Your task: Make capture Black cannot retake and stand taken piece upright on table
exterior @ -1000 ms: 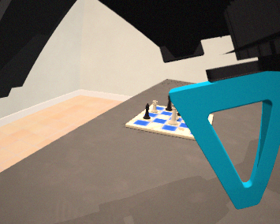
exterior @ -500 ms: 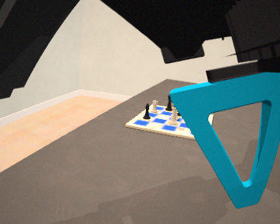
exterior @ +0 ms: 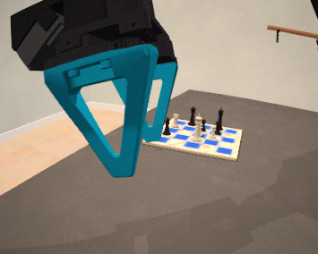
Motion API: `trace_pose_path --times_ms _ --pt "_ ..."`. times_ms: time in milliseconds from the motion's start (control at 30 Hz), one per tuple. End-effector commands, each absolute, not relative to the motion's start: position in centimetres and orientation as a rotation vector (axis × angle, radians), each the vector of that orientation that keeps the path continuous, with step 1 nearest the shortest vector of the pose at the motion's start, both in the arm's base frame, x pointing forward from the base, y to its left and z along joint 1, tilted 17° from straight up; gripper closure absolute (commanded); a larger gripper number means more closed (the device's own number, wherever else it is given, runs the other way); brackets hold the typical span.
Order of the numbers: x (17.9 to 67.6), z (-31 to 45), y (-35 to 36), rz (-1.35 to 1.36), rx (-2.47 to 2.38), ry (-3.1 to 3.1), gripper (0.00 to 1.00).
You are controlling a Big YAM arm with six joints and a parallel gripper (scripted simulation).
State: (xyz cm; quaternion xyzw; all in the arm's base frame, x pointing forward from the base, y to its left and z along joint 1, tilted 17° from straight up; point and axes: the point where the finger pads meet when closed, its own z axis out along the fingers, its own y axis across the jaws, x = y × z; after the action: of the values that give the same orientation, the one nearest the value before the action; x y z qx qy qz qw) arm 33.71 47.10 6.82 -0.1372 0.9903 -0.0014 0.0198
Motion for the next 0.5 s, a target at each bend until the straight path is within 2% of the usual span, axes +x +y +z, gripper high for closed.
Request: trace_pose_path --times_ms 0,200,300,467 --pt "38.0 11.4 43.6 0.098 -0.554 2.976 0.0" --pt "41.8 13.2 37.1 0.079 -0.605 2.917 0.0" --pt "44.4 14.5 30.5 0.041 -0.655 2.858 0.0" --pt "45.3 15.1 27.3 0.018 -0.678 2.831 0.0"
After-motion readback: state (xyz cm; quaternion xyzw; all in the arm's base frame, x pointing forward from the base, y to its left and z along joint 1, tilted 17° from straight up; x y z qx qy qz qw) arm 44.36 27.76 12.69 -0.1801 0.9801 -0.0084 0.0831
